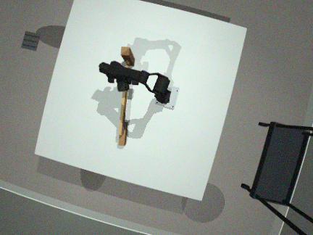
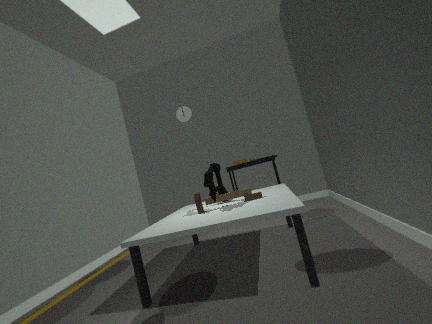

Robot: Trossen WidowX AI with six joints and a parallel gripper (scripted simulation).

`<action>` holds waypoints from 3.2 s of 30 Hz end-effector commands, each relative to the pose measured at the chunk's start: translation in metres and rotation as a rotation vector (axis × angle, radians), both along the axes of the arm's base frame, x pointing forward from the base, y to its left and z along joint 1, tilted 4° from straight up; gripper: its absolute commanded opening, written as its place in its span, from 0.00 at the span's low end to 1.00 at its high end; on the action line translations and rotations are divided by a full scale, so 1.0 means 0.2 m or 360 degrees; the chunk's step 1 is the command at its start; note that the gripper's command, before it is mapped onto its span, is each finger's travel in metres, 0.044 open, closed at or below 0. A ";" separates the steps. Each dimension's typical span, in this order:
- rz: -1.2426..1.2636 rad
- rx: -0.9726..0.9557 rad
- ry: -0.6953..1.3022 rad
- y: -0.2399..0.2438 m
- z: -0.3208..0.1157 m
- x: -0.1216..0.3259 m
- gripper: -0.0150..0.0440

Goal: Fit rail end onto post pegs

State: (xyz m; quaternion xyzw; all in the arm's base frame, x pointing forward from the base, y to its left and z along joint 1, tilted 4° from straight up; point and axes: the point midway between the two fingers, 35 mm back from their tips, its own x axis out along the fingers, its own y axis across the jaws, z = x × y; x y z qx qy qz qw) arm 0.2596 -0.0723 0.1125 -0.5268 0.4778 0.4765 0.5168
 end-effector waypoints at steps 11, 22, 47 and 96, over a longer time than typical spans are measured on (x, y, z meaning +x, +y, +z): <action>0.0002 -0.0004 -0.0016 0.00 0.02 0.02 0.25; 0.0002 -0.0004 -0.0016 0.00 0.02 0.02 0.25; 0.0002 -0.0005 -0.0015 -0.03 0.00 0.01 0.25; 0.0002 -0.0007 -0.0016 -0.10 0.03 0.02 0.25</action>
